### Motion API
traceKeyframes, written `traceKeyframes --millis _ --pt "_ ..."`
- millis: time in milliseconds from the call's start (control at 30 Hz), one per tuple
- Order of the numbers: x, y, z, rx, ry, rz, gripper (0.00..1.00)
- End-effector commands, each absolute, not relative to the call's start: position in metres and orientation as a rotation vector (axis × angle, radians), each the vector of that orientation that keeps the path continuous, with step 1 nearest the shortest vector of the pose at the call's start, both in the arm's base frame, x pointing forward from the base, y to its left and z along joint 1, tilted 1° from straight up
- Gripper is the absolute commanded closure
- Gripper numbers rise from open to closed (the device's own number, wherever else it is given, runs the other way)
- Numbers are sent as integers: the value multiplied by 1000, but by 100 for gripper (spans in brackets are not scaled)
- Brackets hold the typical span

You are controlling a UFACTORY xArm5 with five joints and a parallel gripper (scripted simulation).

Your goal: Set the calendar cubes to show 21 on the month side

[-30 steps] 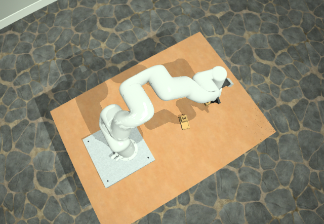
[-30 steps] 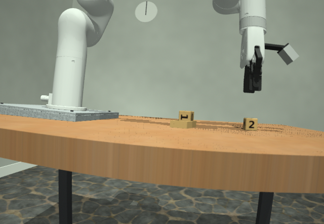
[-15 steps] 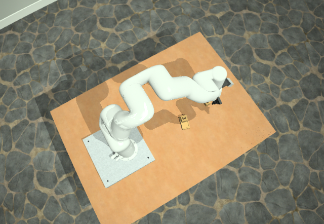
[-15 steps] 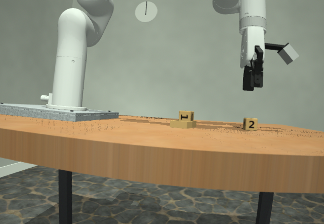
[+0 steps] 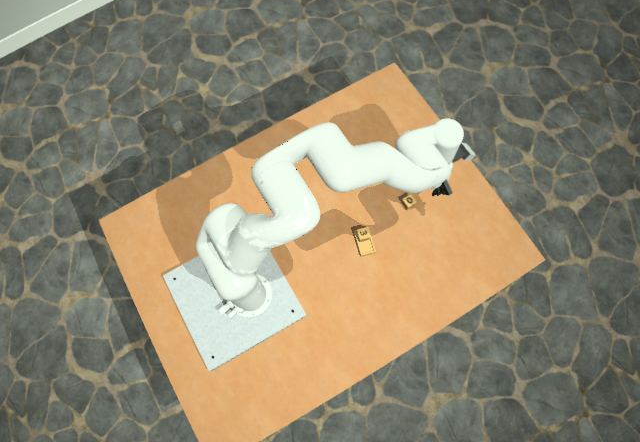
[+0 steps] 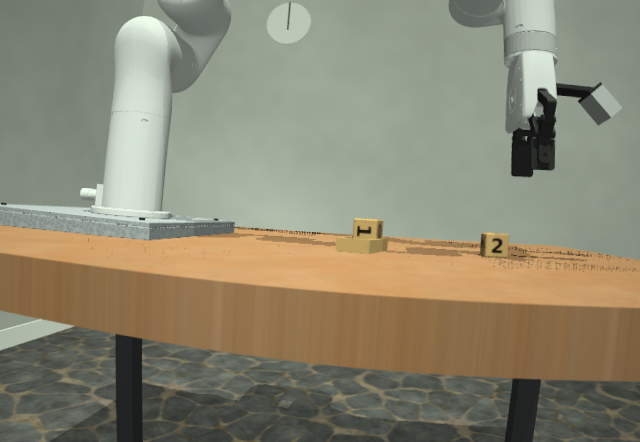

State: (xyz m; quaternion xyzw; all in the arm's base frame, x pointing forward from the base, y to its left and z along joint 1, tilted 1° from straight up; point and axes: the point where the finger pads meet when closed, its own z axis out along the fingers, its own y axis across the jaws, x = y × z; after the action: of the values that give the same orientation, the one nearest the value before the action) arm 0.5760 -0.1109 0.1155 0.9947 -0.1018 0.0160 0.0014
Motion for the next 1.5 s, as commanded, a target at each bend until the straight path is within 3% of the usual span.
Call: traceKeyframes --millis 0,433,1467 --pt "583 -112 116 3123 -321 36 0" --pt "586 -113 71 3123 -321 36 0" --pt "587 -113 35 3123 -321 36 0"
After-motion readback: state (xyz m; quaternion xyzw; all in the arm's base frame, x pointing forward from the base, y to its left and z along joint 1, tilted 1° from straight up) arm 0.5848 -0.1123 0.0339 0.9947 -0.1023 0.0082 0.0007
